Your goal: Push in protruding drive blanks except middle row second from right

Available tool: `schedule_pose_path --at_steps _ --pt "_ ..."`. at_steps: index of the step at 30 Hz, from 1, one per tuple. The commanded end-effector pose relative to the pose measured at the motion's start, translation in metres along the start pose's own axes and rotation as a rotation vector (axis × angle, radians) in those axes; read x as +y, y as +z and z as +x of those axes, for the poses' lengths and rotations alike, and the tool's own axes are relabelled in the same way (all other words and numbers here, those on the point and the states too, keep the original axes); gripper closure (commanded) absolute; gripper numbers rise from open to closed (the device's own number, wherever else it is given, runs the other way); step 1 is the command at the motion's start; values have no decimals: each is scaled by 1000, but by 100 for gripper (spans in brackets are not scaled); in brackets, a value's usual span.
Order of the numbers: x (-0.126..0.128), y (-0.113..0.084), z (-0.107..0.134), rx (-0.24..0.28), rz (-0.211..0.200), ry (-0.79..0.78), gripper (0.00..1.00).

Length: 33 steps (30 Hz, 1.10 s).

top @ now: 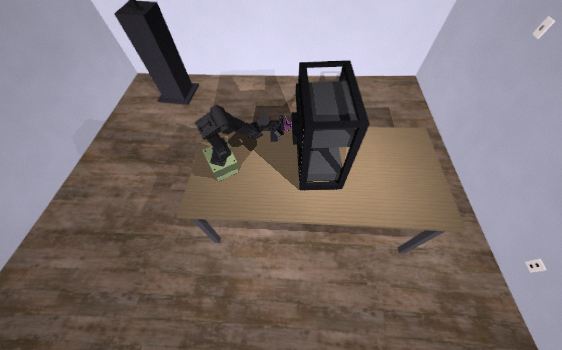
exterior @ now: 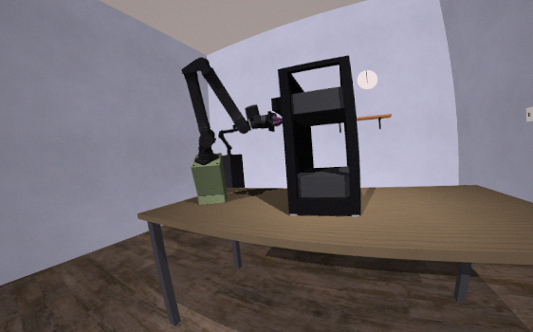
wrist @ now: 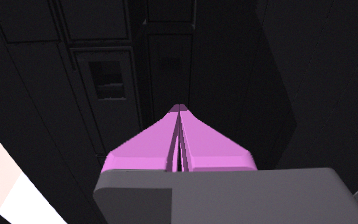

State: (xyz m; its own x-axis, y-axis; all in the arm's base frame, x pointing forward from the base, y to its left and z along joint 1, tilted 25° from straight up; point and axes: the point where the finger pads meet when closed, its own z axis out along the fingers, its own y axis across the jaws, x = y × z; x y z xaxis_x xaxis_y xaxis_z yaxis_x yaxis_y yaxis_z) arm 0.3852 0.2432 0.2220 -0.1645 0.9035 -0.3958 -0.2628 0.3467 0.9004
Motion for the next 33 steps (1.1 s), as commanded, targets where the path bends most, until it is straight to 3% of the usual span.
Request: schedule_pose_path --at_steps 1,7,33 --pt "15 28 -2 -27 -27 31 100" --pt "22 38 -3 -29 -31 33 100" --pt "22 38 -2 -27 -30 33 100"
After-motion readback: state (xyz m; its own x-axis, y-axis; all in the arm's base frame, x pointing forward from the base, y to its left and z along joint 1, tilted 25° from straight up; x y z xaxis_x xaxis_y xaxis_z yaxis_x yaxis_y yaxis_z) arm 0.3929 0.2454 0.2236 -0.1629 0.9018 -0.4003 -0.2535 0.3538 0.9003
